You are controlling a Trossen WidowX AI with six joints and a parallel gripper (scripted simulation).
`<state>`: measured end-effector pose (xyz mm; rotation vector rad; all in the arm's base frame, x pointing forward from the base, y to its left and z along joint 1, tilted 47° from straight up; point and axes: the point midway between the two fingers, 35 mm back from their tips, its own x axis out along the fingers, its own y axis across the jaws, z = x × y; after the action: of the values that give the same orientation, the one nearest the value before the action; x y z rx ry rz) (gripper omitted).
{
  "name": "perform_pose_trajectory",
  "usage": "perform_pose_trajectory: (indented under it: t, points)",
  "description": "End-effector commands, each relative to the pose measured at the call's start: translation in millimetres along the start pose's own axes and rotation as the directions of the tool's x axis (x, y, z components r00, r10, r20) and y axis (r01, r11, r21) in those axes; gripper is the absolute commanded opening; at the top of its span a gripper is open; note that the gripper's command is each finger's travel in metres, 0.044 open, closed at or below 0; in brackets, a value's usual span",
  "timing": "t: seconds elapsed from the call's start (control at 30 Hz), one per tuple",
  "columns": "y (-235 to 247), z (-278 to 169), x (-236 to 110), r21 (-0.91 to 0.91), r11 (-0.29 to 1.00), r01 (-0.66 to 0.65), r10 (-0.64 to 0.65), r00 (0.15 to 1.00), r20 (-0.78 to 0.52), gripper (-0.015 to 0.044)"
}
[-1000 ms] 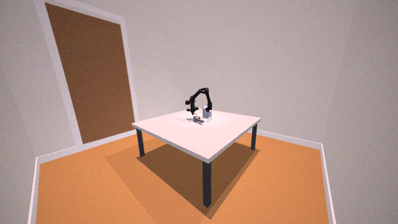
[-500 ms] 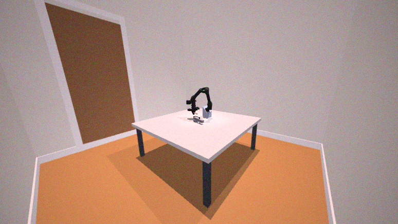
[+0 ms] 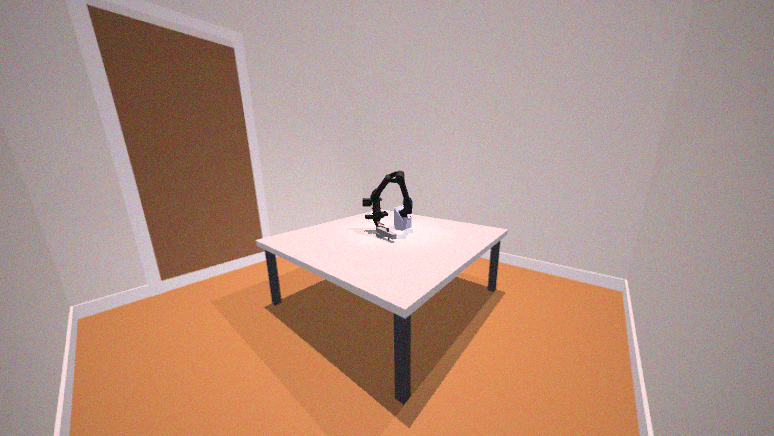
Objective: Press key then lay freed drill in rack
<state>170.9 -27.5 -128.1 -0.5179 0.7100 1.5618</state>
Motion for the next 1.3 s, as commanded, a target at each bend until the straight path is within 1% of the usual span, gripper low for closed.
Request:
perform_pose_trajectory:
  t: [0.0, 0.77, 0.8, 1.27]
  points:
    - [-1, 0, 4, 0.005, 1.000, 0.007, -0.007, 1.000, 0.002, 0.0000]
    - [-1, 1, 30, 0.005, 1.000, 0.007, -0.007, 1.000, 0.004, 0.0000]
    - [-1, 0, 25, 0.000, 1.000, 0.005, -0.005, 1.000, 0.001, 0.0026]
    - [-1, 0, 25, 0.000, 1.000, 0.005, -0.005, 1.000, 0.001, 0.0394]
